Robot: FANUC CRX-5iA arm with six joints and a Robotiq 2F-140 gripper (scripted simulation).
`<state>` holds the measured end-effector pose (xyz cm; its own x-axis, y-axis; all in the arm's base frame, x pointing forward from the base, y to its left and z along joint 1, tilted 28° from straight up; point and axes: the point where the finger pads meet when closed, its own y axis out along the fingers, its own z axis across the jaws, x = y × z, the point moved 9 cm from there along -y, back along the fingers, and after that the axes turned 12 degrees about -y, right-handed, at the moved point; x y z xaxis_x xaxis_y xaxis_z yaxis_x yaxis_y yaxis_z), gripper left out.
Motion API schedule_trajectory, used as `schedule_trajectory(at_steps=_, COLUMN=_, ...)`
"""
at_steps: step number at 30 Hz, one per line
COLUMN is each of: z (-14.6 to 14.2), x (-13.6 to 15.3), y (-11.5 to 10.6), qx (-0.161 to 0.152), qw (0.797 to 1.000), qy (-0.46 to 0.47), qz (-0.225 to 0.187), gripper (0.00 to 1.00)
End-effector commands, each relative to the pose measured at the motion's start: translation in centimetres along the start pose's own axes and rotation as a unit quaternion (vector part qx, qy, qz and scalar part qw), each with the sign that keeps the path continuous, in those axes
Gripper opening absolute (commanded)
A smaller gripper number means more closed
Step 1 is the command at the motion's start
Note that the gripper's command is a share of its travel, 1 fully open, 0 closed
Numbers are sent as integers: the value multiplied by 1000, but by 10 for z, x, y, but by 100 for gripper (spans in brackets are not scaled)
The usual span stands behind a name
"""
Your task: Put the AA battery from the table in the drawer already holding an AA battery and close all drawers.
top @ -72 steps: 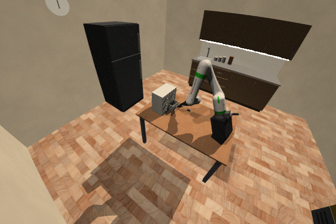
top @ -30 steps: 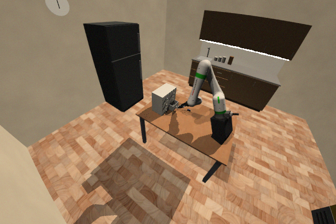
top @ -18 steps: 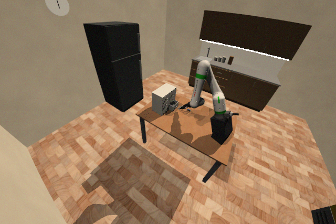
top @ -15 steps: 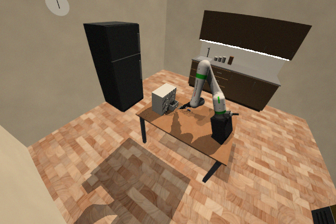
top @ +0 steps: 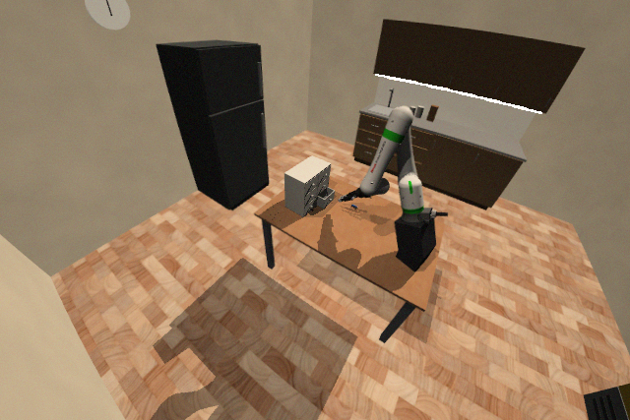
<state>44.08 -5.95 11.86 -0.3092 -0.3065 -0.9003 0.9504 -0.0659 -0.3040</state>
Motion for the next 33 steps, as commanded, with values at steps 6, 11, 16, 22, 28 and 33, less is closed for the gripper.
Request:
schedule_trajectory(at_steps=6, z=1, x=-9, y=-40, qx=-1, qw=1000, qy=-1, qz=-1, gripper=20)
schedule_trajectory(at_steps=11, z=1, x=-10, y=-42, qx=-1, qw=1000, qy=-1, qz=-1, gripper=20)
schedule_trajectory(at_steps=16, z=-2, x=-12, y=-42, qx=-10, qw=1000, qy=2, qz=-1, gripper=20)
schedule_trajectory(at_steps=22, z=-45, x=-33, y=-40, qx=-114, qw=993, qy=27, qz=-10, gripper=20)
schedule_trajectory(at_steps=28, z=-94, x=-52, y=-58, qx=-243, qw=966, qy=38, qz=-77, gripper=20)
schedule_trajectory(at_steps=33, z=-104, x=-53, y=-86, qx=-288, qw=941, qy=23, qz=-174, gripper=20)
